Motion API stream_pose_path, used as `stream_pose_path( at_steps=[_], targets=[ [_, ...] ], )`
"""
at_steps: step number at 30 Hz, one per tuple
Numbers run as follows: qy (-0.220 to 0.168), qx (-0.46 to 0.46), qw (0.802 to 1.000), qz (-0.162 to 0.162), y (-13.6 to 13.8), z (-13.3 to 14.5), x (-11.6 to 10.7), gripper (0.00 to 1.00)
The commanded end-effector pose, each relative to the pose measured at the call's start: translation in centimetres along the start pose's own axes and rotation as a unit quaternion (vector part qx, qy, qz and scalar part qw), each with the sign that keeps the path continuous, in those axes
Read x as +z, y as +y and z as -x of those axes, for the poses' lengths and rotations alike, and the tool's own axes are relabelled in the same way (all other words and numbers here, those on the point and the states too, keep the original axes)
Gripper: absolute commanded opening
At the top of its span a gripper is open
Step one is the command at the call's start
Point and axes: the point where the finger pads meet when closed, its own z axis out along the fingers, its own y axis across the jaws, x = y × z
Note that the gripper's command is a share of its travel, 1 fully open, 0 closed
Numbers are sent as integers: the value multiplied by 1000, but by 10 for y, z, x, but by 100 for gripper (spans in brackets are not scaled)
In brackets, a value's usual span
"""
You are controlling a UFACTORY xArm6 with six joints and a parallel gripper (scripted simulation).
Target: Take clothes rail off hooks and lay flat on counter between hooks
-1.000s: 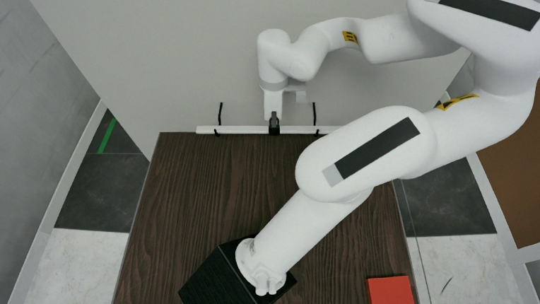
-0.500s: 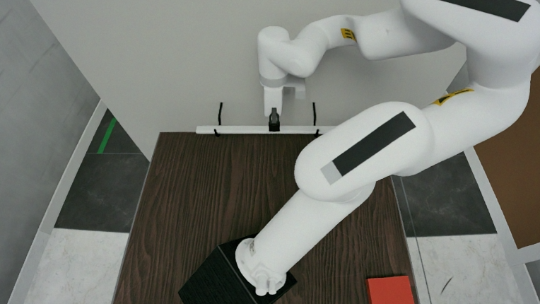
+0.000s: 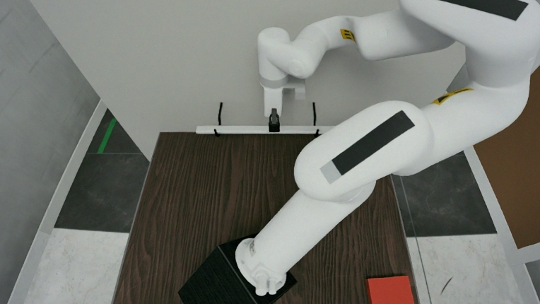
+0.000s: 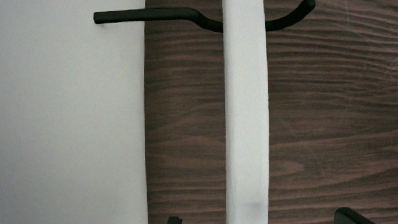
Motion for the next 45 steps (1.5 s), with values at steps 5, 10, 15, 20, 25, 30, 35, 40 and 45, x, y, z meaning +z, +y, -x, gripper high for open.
stream_pose_path(
  at_steps=[5, 10, 15, 20, 25, 30, 35, 40, 45],
  targets=[
    [-1, 1, 1000, -1, -1, 0, 3, 100],
    [-1, 1, 1000, -1, -1, 0, 6, 100],
    [-1, 1, 1000, -1, -1, 0, 10, 100],
    [-1, 1, 1000, -1, -1, 0, 13, 100],
    [-1, 1, 1000, -1, -1, 0, 15, 100],
    [-1, 1, 1000, -1, -1, 0, 18, 100],
    [-1, 1, 1000, -1, -1, 0, 22, 100],
    [-1, 1, 1000, -1, -1, 0, 24, 100],
    [-1, 1, 1000, -1, -1, 0, 27, 100]
  ],
)
